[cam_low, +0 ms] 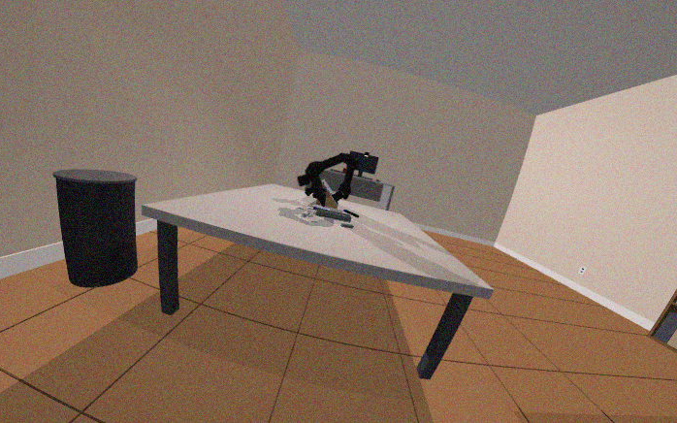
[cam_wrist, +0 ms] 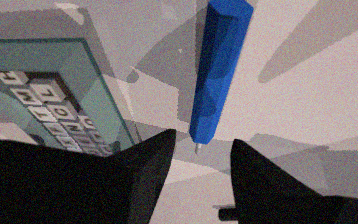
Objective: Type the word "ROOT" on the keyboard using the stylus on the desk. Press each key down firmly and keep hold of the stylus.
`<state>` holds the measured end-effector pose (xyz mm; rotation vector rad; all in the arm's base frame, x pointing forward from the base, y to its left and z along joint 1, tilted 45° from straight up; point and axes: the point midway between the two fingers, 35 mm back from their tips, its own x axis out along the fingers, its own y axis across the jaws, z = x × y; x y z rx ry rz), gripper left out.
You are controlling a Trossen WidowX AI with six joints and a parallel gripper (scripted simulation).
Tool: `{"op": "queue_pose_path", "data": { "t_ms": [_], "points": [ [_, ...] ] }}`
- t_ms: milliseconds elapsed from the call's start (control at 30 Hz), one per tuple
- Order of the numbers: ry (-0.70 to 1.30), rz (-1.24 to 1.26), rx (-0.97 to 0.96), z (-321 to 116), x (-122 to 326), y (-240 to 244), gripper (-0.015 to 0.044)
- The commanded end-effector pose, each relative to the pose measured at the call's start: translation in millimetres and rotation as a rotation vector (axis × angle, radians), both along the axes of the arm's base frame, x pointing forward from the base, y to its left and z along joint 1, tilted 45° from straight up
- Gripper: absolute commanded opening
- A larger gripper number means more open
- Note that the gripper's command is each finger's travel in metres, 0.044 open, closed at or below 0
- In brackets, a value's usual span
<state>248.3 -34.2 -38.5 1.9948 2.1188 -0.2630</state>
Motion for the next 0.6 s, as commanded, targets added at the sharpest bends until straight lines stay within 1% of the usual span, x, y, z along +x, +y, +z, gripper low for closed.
{"op": "queue_pose_path", "data": {
  "t_ms": [0,567],
  "points": [
    [0.007,-0.007,0.004,-2.6,-0.5,3.4,0.015],
    [0.007,-0.007,0.005,-11.7,-0.9,12.3,0.015]
  ]
}}
